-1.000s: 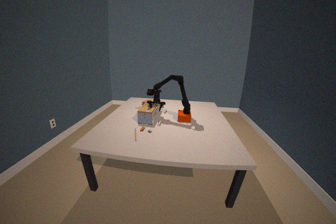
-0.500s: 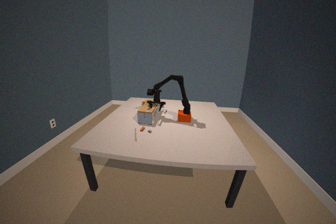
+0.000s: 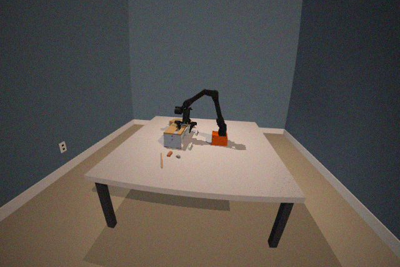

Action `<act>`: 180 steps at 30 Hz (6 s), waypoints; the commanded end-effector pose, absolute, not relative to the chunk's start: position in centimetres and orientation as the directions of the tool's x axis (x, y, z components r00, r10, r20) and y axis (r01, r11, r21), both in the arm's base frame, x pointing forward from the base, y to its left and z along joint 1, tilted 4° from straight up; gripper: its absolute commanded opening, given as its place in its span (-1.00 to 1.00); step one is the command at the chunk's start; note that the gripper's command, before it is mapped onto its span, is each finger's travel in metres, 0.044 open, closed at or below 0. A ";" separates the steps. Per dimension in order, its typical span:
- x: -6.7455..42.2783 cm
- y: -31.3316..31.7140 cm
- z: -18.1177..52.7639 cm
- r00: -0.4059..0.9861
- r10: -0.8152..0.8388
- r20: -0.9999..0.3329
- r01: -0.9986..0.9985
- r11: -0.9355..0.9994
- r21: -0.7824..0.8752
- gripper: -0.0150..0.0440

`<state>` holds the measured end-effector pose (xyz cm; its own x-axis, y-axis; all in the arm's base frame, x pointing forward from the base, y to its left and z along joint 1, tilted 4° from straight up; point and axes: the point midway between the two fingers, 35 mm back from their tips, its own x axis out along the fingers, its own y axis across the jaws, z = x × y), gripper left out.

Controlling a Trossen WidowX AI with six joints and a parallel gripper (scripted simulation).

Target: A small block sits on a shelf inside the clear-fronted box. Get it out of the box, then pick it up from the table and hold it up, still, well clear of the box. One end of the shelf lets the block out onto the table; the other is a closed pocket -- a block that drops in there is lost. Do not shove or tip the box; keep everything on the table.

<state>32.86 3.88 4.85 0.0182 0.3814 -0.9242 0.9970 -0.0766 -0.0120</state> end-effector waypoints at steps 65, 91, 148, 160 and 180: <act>31.9 12.0 11.7 0.151 0.190 -0.970 -0.212 0.965 0.156 0.47; 30.3 13.7 12.3 0.282 0.088 -0.955 -0.948 -0.129 -0.292 0.47; 29.3 15.7 3.5 0.395 0.036 -0.918 -0.077 -0.994 -0.072 0.47; 29.3 15.8 1.8 0.395 0.036 -0.918 -0.077 -0.994 -0.072 0.47; 29.1 15.9 -1.4 0.394 0.035 -0.918 -0.077 -0.994 -0.072 0.47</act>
